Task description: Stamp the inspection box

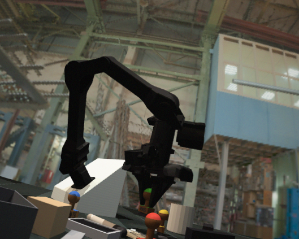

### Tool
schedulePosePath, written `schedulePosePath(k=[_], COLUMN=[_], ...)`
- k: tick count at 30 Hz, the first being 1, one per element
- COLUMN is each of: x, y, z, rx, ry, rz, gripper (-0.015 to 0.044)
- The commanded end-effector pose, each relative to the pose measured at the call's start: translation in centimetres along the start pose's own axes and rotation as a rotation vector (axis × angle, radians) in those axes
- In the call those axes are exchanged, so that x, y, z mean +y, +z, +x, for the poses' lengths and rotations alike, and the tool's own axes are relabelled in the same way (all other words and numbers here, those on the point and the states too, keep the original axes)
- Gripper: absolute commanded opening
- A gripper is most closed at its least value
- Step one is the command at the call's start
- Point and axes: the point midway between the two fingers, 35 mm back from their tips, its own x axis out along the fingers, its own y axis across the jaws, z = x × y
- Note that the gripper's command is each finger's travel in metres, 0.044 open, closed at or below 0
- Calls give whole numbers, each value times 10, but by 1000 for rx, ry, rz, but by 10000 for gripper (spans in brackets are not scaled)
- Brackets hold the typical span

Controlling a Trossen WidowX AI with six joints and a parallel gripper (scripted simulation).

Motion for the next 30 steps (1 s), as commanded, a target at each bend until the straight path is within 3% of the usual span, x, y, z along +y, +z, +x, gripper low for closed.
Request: schedulePosePath(k=[1, 30], x=[-1, -1], y=[1, 1], z=[4, 23], rx=[-5, -9], ry=[-2, 0], rz=[-5, -6], gripper=[0, 0])
